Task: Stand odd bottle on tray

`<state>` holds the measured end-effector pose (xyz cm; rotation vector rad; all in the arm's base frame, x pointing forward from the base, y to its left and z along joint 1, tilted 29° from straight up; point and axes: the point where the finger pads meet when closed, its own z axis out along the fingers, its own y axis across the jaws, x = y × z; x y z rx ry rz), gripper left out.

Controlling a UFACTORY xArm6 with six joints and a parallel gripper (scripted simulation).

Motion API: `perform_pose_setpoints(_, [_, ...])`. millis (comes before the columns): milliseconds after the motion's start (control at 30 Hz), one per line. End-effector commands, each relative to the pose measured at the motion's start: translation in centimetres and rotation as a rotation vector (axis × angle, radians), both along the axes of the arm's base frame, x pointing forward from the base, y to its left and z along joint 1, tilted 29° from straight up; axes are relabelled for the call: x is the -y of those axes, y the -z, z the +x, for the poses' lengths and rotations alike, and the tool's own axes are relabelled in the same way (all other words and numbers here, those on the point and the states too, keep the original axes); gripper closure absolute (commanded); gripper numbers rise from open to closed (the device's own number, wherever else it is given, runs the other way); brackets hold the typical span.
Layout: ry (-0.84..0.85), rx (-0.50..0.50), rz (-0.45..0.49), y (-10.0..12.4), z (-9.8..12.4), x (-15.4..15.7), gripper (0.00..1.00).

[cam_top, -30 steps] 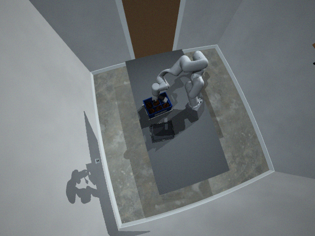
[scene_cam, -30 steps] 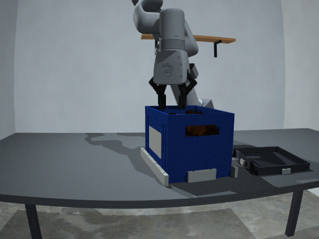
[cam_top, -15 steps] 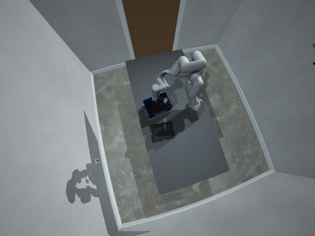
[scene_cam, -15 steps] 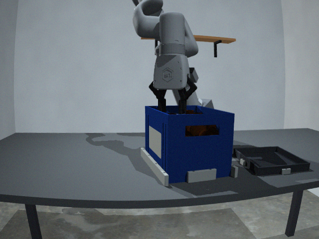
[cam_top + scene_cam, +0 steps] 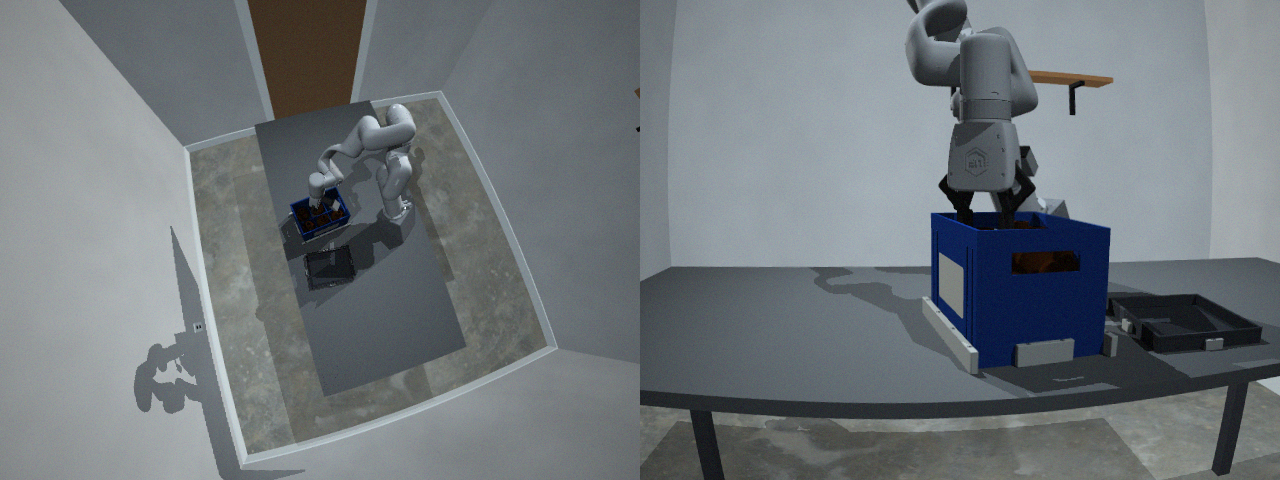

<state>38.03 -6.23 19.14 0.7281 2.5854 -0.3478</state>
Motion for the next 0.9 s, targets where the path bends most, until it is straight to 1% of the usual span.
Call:
perform_pose_setpoints(0, [-0.001,0.004,0.0,0.02,0.18,0.05,0.35])
perform_pose_setpoints(333, [-0.001,0.004,0.0,0.44,0.34,0.22,0.35])
perform_pose_setpoints(867, [-0.001,0.004,0.0,0.47,0.35,0.23,0.35])
